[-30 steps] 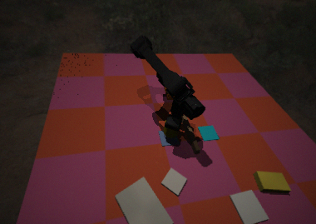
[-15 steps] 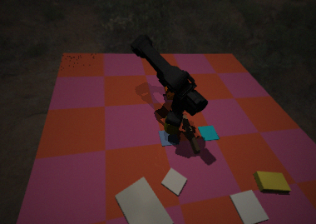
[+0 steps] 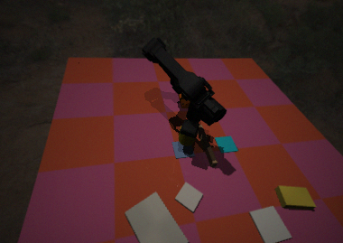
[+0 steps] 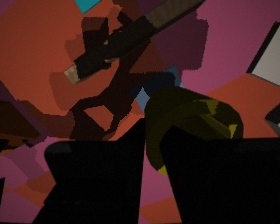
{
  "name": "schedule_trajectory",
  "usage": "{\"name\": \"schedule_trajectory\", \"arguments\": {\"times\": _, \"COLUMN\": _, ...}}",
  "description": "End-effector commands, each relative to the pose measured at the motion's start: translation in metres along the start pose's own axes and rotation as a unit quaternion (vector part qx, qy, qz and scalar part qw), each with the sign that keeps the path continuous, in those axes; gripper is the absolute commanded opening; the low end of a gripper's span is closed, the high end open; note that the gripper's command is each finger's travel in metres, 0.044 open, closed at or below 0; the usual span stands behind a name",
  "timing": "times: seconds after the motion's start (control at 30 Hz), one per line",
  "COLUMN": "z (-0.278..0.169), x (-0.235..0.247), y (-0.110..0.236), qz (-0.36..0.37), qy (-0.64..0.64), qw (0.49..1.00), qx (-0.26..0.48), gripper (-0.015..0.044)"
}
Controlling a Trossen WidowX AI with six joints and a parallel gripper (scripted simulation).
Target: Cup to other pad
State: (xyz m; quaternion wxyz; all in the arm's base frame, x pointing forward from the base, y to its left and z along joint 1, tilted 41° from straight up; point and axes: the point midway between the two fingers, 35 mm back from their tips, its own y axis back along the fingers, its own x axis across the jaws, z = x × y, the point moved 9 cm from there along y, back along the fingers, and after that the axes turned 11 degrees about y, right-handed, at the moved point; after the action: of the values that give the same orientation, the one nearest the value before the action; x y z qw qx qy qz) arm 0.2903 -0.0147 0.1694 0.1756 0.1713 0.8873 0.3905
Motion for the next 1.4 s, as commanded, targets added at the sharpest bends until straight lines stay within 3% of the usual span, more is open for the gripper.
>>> {"name": "schedule_trajectory", "arguments": {"times": 0.0, "z": 0.009, "x": 0.003, "y": 0.001, "qz": 0.000, "qy": -0.001, "qw": 1.000, "qx": -0.003, "gripper": 0.0000}}
{"name": "schedule_trajectory", "arguments": {"times": 1.37, "z": 0.119, "x": 0.041, "y": 0.003, "qz": 0.000, "qy": -0.003, "qw": 1.000, "qx": -0.008, "gripper": 0.0000}}
